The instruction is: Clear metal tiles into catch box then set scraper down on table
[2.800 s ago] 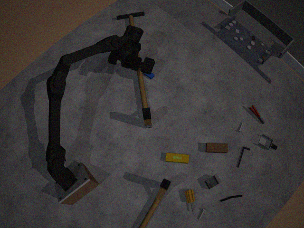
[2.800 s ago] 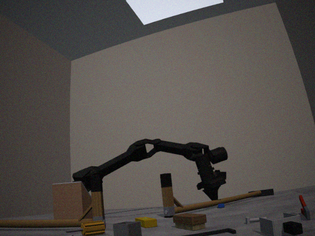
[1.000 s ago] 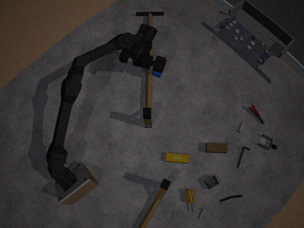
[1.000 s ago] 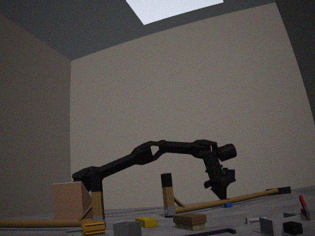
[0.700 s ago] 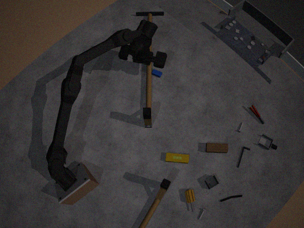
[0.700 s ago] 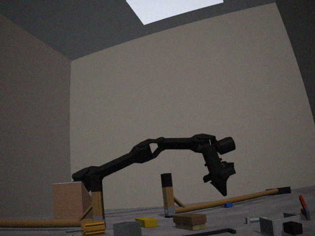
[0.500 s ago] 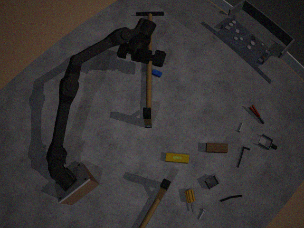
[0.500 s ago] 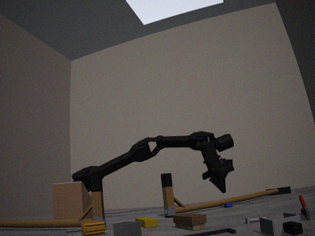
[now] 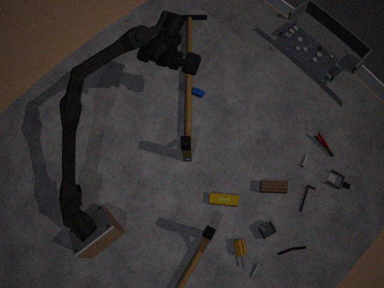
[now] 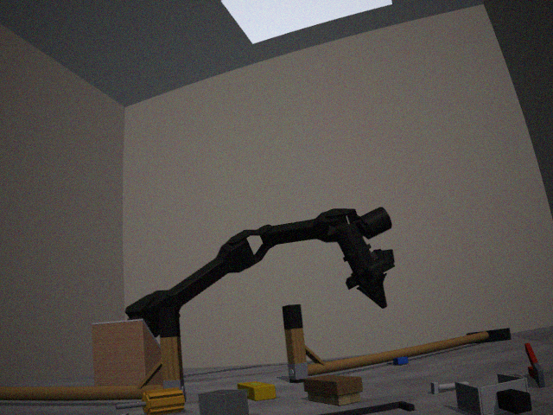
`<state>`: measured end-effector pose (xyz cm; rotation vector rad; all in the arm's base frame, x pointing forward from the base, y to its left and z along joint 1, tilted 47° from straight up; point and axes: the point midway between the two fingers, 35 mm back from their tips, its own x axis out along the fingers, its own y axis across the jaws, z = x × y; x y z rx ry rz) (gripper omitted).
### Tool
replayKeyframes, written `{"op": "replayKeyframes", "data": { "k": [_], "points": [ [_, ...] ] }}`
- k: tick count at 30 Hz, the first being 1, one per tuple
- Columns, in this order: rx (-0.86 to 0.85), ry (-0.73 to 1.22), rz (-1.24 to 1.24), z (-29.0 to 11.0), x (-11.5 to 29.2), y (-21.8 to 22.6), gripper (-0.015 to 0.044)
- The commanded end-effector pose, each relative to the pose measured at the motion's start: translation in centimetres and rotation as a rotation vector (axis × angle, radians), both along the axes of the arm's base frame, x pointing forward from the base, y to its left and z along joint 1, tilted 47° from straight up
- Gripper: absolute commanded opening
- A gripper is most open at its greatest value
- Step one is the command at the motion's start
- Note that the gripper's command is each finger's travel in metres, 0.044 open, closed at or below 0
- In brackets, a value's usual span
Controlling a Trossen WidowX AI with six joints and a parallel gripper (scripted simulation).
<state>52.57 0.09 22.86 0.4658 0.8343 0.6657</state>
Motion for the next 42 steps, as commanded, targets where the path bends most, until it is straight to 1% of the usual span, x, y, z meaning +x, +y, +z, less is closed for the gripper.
{"op": "replayKeyframes", "data": {
  "k": [1,7,12,42],
  "points": [
    [0.02,-0.005,-0.031,1.5,-1.0,-1.0,0.0],
    [0.039,-0.011,-0.066,3.2,-2.3,-2.0,0.0],
    [0.039,-0.011,-0.067,3.1,-2.3,-1.9,0.0],
    [0.031,-0.009,-0.066,-2.0,0.1,3.0,0.0]
  ]
}}
